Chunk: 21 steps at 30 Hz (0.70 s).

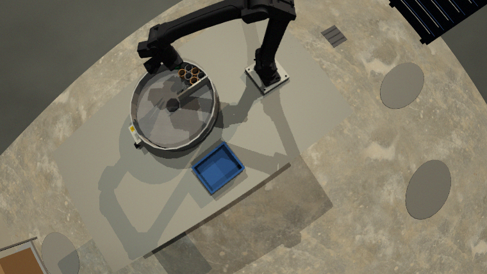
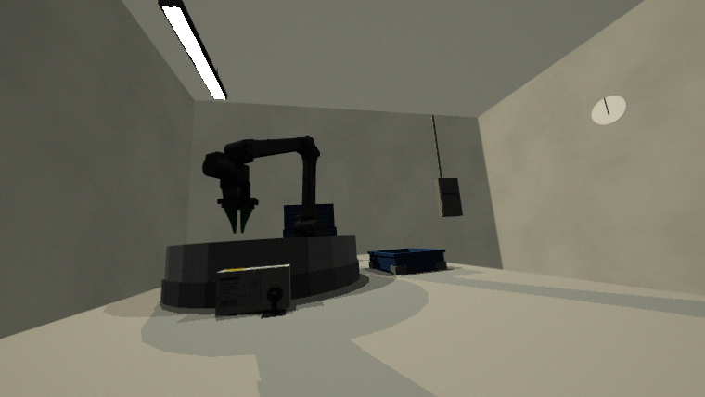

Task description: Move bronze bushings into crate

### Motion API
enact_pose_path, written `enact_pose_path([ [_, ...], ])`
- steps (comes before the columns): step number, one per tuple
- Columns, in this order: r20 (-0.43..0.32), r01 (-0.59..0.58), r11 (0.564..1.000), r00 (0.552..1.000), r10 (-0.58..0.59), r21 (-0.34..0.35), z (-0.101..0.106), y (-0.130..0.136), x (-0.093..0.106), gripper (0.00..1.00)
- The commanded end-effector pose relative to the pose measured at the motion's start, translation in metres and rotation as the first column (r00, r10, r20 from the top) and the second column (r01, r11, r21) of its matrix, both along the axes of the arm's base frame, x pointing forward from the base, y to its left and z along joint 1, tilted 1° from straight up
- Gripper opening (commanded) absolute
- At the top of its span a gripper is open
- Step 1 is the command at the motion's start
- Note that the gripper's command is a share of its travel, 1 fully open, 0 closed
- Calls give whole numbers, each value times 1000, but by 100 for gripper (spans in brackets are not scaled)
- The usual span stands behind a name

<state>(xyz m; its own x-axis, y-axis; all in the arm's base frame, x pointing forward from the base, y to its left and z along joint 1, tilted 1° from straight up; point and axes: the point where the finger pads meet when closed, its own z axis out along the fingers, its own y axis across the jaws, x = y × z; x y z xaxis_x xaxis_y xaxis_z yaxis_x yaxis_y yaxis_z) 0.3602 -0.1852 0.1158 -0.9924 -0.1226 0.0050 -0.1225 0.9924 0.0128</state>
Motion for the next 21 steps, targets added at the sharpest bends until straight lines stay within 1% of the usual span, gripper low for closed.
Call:
enact_pose_path([
  [1, 78, -9, 999, 997, 12, -38, 25, -10, 26, 18],
  [20, 78, -9, 999, 997, 12, -38, 25, -10, 26, 18],
  [21, 73, -9, 999, 997, 12, -36, 23, -9, 25, 18],
])
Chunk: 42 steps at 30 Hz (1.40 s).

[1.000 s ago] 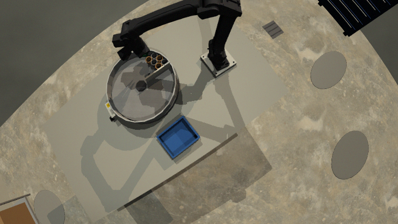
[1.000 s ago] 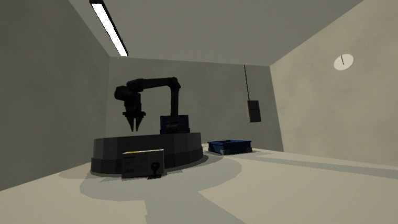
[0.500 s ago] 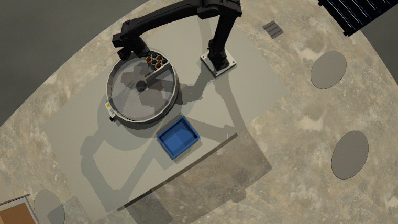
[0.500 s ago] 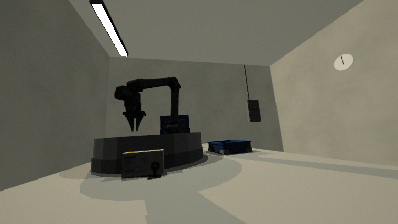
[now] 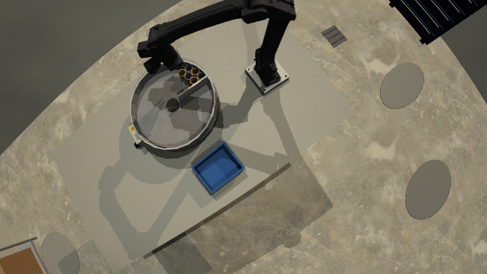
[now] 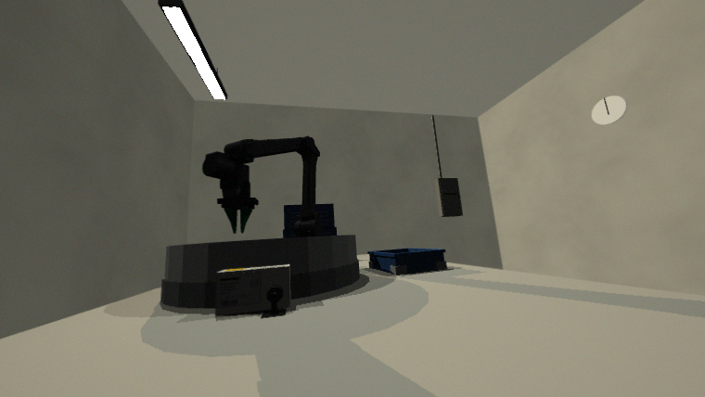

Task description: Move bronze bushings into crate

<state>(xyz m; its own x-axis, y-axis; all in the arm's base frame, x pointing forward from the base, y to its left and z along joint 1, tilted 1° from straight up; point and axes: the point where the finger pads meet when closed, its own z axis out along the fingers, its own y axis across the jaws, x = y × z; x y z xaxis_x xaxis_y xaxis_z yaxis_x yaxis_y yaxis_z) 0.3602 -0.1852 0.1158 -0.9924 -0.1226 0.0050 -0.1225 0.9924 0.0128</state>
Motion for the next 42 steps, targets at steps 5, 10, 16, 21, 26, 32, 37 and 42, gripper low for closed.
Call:
enact_pose_path([
  [5, 9, -10, 1000, 1000, 10, -2, -22, 2, 7, 18],
  [10, 65, -5, 1000, 998, 7, -31, -4, -6, 20, 18],
  [16, 71, -5, 999, 997, 7, -34, -1, -7, 20, 18],
  [21, 63, -5, 1000, 998, 7, -30, -4, -6, 20, 18],
  [26, 63, -5, 1000, 998, 7, -30, -4, -6, 20, 18],
  [32, 63, -5, 1000, 998, 7, -30, -4, -6, 20, 18],
  [37, 63, -5, 1000, 998, 7, -30, -4, -6, 20, 18],
  [42, 63, -5, 1000, 998, 7, -30, -4, -6, 20, 18],
])
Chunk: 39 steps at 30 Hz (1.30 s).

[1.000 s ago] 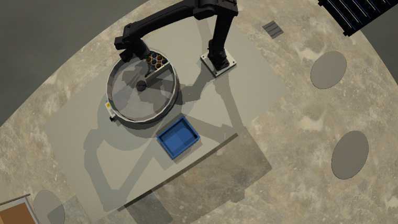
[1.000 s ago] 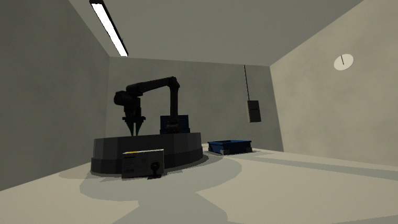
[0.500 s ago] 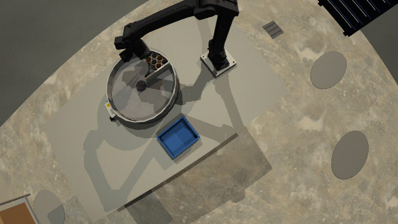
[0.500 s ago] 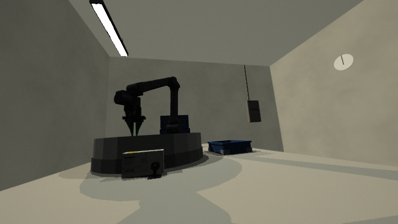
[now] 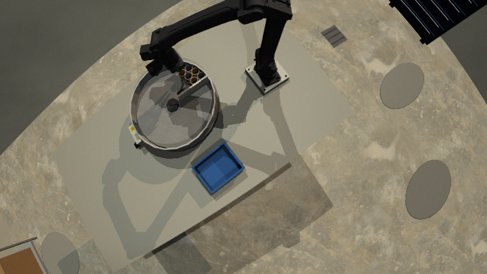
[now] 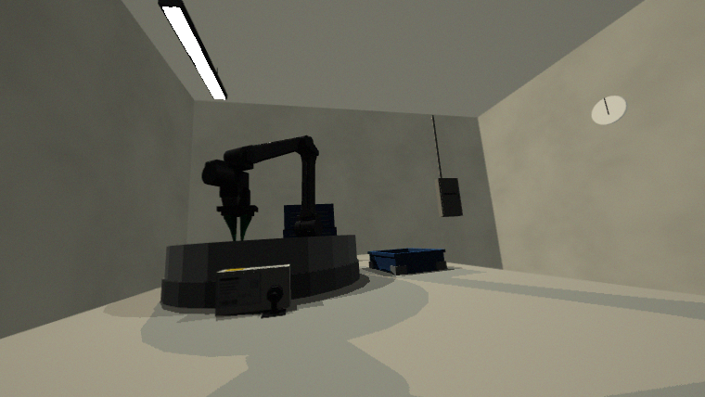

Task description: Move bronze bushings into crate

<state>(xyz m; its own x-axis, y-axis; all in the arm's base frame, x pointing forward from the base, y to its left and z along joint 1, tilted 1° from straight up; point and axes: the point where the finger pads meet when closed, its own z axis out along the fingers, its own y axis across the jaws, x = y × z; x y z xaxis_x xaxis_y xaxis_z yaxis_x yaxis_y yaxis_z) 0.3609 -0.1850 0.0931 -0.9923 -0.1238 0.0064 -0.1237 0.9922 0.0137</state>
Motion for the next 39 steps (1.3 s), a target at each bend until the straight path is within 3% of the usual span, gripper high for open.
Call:
enact_pose_path([
  [1, 63, -4, 1000, 998, 6, -30, 18, -7, 19, 18],
  [4, 21, -5, 1000, 1000, 5, -8, -2, 0, 7, 18],
  [12, 10, -5, 1000, 1000, 5, -3, -16, 1, 6, 18],
  [15, 57, -4, 1000, 998, 6, -27, 3, -3, 14, 18],
  [39, 54, -4, 1000, 999, 5, -25, 1, -3, 14, 18],
])
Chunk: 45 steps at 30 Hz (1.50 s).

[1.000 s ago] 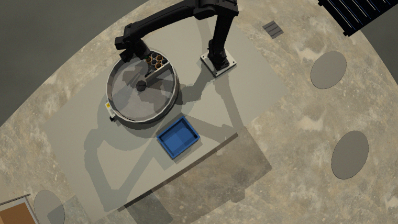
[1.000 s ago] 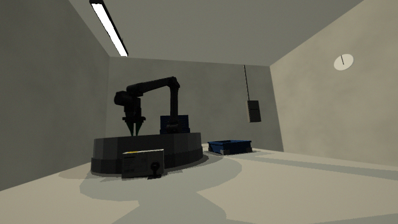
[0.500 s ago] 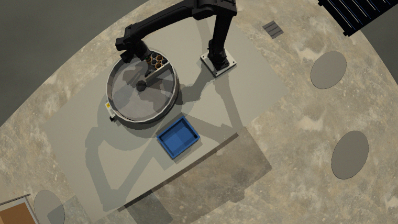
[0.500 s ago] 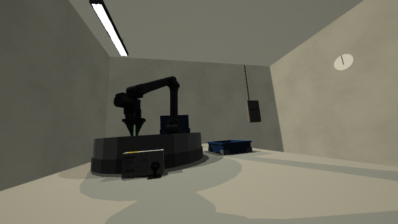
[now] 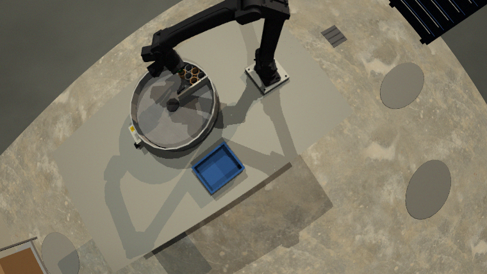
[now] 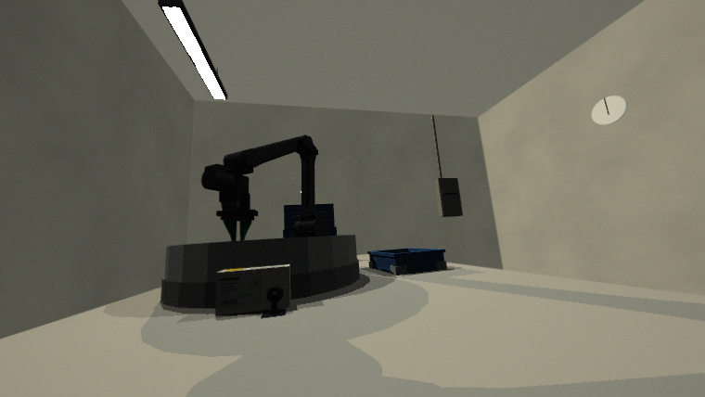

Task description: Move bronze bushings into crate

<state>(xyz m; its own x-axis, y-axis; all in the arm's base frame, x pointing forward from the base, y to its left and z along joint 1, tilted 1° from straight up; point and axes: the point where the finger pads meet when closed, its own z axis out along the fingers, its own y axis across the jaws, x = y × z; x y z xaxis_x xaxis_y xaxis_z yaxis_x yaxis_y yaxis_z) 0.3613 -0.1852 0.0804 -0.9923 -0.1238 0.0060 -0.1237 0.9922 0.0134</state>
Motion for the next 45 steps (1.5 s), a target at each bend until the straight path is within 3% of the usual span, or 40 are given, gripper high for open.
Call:
enact_pose_path([
  [1, 54, -4, 1000, 999, 5, -25, 14, -3, 13, 18],
  [12, 51, -4, 1000, 999, 5, -24, 13, -3, 13, 18],
  [18, 21, -5, 1000, 1000, 5, -9, -2, 1, 6, 18],
  [19, 38, -4, 1000, 999, 5, -17, 3, -4, 16, 18],
  [21, 9, -5, 1000, 1000, 5, -2, -11, 2, 5, 18],
  [27, 9, -3, 1000, 1000, 3, -2, -21, 2, 5, 18],
  [30, 34, -3, 1000, 999, 3, -15, -15, 0, 8, 18],
  [45, 28, -2, 1000, 1000, 2, -12, -21, 0, 9, 18],
])
